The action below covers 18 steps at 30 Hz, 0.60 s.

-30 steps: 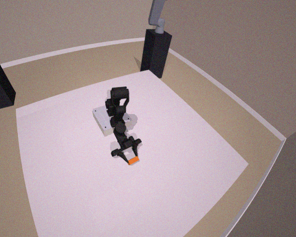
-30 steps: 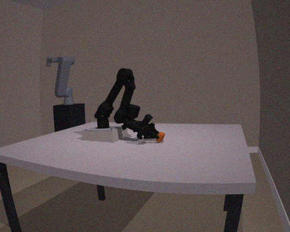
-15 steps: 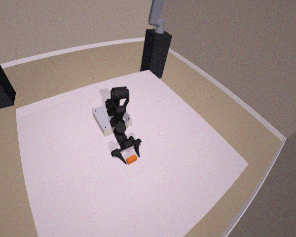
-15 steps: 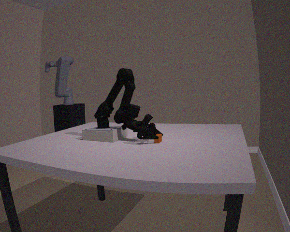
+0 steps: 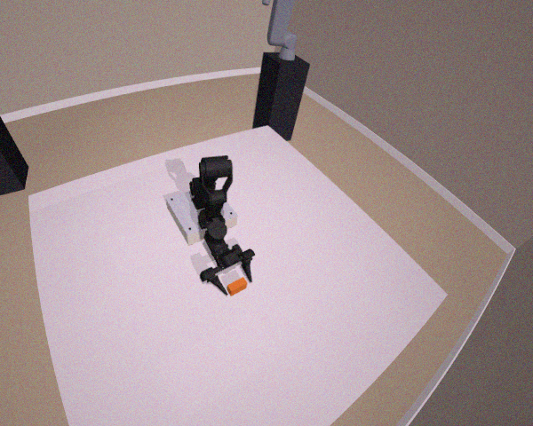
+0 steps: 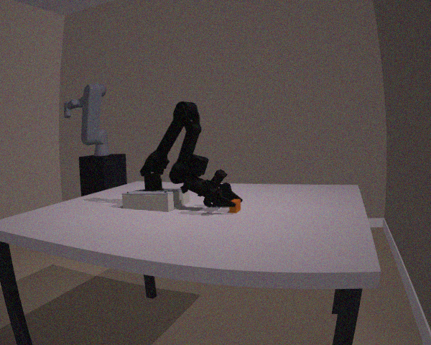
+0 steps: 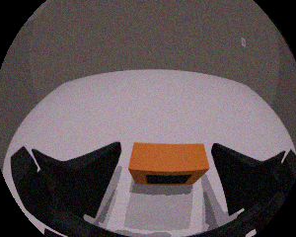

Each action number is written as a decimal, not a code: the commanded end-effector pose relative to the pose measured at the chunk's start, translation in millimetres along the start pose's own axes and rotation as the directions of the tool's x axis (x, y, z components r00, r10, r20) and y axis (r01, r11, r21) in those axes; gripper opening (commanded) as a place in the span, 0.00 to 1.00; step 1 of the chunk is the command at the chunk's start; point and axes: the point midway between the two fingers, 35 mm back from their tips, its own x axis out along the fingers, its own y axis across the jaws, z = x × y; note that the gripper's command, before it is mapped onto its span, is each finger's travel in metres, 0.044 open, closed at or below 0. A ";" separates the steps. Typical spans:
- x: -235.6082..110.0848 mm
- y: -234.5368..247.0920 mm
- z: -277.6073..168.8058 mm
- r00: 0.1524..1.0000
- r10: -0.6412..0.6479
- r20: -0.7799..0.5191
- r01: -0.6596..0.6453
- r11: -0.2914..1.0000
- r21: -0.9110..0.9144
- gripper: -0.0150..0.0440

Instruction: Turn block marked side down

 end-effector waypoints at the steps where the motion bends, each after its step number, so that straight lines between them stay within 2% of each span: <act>1: -0.1 0.8 -0.9 1.000 0.006 -0.002 -0.006 1.000 0.007 1.00; 13: 0.7 0.5 -0.9 1.000 0.005 -0.007 -0.005 1.000 0.007 1.00; 18: 15.8 -5.4 3.9 0.989 0.000 -0.147 0.001 1.000 0.011 1.00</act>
